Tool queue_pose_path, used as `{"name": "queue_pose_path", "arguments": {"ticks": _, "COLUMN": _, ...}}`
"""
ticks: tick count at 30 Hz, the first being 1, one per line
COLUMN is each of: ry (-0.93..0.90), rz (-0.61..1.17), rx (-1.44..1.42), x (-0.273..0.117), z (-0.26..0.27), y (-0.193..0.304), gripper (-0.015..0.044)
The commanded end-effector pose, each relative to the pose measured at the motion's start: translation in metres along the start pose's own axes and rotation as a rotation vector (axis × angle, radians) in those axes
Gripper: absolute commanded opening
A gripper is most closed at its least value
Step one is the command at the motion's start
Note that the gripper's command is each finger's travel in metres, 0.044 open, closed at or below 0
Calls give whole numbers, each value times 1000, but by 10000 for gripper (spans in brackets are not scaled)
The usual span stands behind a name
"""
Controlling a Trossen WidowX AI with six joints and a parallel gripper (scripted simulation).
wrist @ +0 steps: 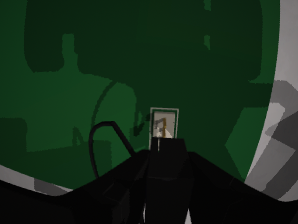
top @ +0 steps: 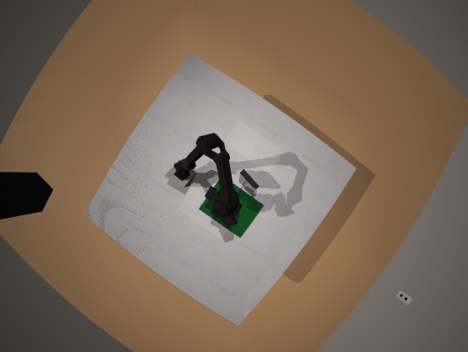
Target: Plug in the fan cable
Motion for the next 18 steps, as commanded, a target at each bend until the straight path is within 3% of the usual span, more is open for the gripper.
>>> {"name": "queue_pose_path", "arguments": {"ticks": 1, "ry": 1, "rz": -3, "rx": -12, "x": -1, "z": 1, "y": -2, "gripper": 0}}
{"name": "queue_pose_path", "arguments": {"ticks": 18, "ry": 0, "rz": -2, "rx": -15, "x": 21, "z": 2, "y": -2, "gripper": 0}}
Point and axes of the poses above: the point midway between the two fingers, 35 mm back from their tips, its own x axis out along the fingers, its own z axis across the jaws, y = z × x, the point moved 7 cm from there along -x, back along the fingers, and after that the axes turned 8 degrees about -x, right-handed, at the moved point
